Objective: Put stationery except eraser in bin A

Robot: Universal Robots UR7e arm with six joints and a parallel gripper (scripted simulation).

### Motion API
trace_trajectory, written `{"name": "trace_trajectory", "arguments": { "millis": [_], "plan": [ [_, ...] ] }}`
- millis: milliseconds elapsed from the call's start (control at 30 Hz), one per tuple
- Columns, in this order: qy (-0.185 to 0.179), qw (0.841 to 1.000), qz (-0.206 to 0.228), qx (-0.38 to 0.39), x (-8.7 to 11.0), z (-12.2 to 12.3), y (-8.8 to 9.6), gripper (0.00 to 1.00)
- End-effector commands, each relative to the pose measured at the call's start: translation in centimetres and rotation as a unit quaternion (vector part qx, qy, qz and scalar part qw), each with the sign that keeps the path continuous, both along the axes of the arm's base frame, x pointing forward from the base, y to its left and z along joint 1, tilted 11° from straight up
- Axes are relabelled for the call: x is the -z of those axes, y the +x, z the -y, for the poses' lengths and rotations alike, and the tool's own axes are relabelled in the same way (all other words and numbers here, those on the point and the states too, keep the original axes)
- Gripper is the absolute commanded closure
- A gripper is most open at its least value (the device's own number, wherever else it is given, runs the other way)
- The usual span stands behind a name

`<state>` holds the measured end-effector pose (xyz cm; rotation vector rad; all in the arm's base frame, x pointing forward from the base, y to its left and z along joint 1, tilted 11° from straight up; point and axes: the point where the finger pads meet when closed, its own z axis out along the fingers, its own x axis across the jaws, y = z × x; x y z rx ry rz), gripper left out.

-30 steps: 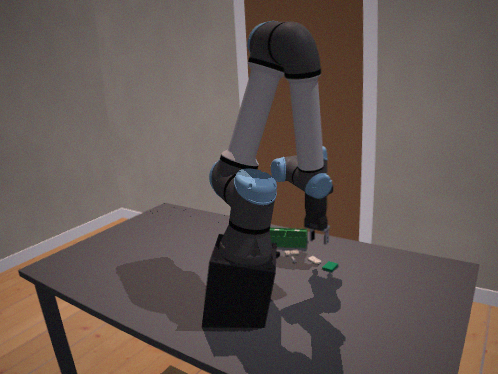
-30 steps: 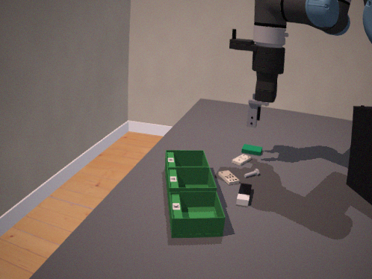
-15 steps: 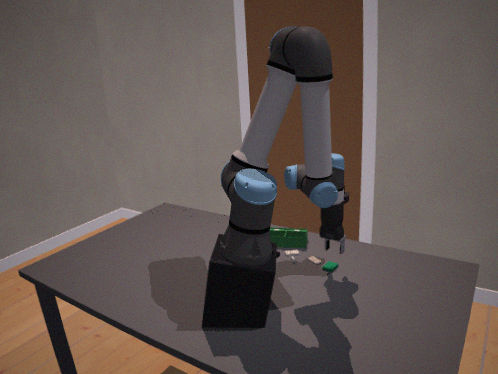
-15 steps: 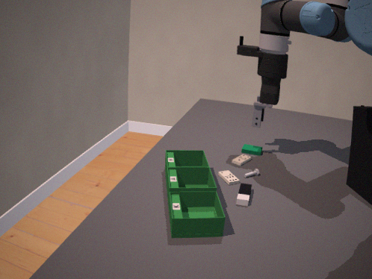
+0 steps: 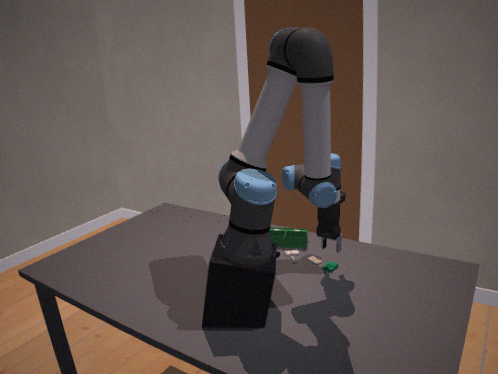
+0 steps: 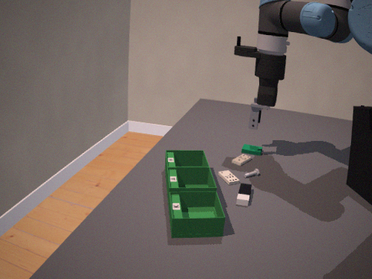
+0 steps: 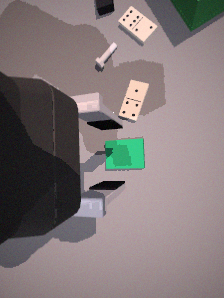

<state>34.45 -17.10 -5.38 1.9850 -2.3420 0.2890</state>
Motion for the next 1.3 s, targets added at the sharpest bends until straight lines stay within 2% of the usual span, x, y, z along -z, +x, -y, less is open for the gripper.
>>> {"name": "trace_trajectory", "arguments": {
  "millis": [0, 1067, 1267],
  "plan": [
    [0.001, 1.0, -0.001, 0.001, 0.2, -0.5, -0.2, 0.0],
    [0.0, 1.0, 0.0, 0.001, 0.0, -0.1, -0.2, 0.0],
    [-0.001, 1.0, 0.001, 0.002, 2.4, 0.4, 0.0, 0.0]
  ]
}}
